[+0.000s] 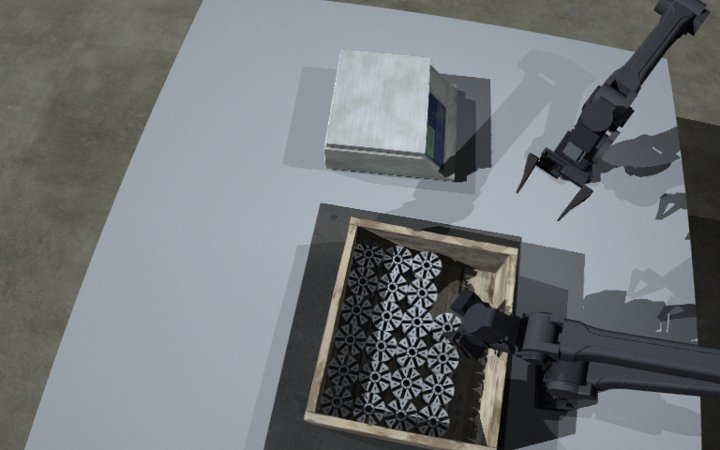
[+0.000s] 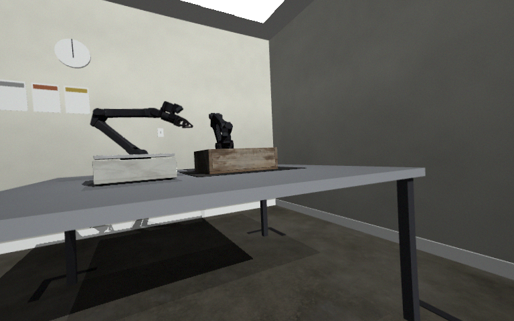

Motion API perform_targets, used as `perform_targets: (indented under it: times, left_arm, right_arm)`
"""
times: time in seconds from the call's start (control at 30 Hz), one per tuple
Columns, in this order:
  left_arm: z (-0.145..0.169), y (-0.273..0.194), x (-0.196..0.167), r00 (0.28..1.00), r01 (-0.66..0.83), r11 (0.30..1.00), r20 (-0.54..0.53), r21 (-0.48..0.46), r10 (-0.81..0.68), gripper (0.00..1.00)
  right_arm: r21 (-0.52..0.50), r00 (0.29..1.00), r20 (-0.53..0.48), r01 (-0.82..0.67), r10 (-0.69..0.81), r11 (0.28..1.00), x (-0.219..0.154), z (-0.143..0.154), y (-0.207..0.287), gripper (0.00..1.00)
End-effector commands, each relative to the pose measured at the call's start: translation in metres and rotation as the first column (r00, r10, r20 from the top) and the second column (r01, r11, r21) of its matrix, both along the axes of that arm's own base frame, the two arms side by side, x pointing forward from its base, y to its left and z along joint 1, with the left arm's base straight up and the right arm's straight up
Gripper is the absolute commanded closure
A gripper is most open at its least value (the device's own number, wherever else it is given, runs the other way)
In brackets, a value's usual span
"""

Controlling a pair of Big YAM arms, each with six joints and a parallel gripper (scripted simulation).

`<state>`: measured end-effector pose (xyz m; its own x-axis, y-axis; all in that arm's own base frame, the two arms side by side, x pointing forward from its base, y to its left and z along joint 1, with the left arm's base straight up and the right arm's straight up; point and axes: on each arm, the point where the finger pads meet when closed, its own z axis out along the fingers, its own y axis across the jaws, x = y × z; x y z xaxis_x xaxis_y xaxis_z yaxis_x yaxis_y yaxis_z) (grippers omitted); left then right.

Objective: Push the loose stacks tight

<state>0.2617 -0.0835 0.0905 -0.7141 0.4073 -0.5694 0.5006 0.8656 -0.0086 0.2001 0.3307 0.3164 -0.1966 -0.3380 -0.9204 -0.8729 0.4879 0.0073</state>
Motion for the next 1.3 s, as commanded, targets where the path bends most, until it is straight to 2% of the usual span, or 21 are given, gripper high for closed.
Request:
perform_targets:
  times: [0.0, 0.27, 0.43, 0.5, 0.67, 0.73, 1.03, 1.13, 1.27]
  left_arm:
    - [0.048, -0.009, 0.022, 0.992, 0.024, 1.000, 0.125, -0.015, -0.022, 0.40]
    - [0.065, 0.003, 0.012, 0.992, 0.014, 1.000, 0.125, -0.010, -0.012, 0.40]
    - [0.091, 0.016, -0.006, 0.992, 0.013, 1.000, 0.126, -0.004, -0.013, 0.40]
    - [0.072, 0.017, -0.014, 0.996, 0.006, 1.000, 0.091, -0.008, -0.005, 0.40]
    - [0.046, 0.007, 0.004, 0.997, -0.008, 1.000, 0.071, -0.024, 0.009, 0.40]
    - [0.019, 0.003, -0.002, 0.999, -0.003, 1.000, 0.033, -0.017, 0.004, 0.40]
    - [-0.005, -0.002, 0.002, 1.000, 0.002, 1.000, 0.016, -0.007, -0.002, 0.40]
    - [0.008, -0.004, 0.012, 0.999, 0.013, 1.000, 0.045, -0.004, -0.013, 0.40]
    - [0.008, -0.004, 0.012, 0.999, 0.013, 1.000, 0.045, -0.004, -0.013, 0.40]
  right_arm:
    - [0.080, 0.998, 0.049, -0.029, 0.025, 0.996, 0.005, 0.048, 0.025, 0.00]
    - [0.081, 0.999, 0.045, -0.031, 0.027, 0.996, 0.009, 0.046, 0.033, 0.00]
    - [0.089, 0.996, 0.065, -0.068, 0.063, 0.994, 0.006, 0.051, 0.044, 0.00]
    - [0.092, 0.995, 0.067, -0.076, 0.070, 0.993, 0.006, 0.052, 0.047, 0.00]
    - [0.074, 0.999, 0.030, -0.037, 0.035, 0.997, 0.011, 0.044, 0.049, 0.00]
    - [0.066, 0.999, 0.024, -0.025, 0.024, 0.998, 0.013, 0.041, 0.049, 0.00]
    - [0.042, 1.000, 0.009, 0.000, 0.000, 0.999, 0.019, 0.032, 0.054, 0.00]
    - [0.045, 1.000, 0.010, 0.005, -0.005, 0.999, 0.022, 0.030, 0.057, 0.00]
    - [0.038, 1.000, 0.005, 0.010, -0.010, 0.999, 0.024, 0.026, 0.061, 0.00]
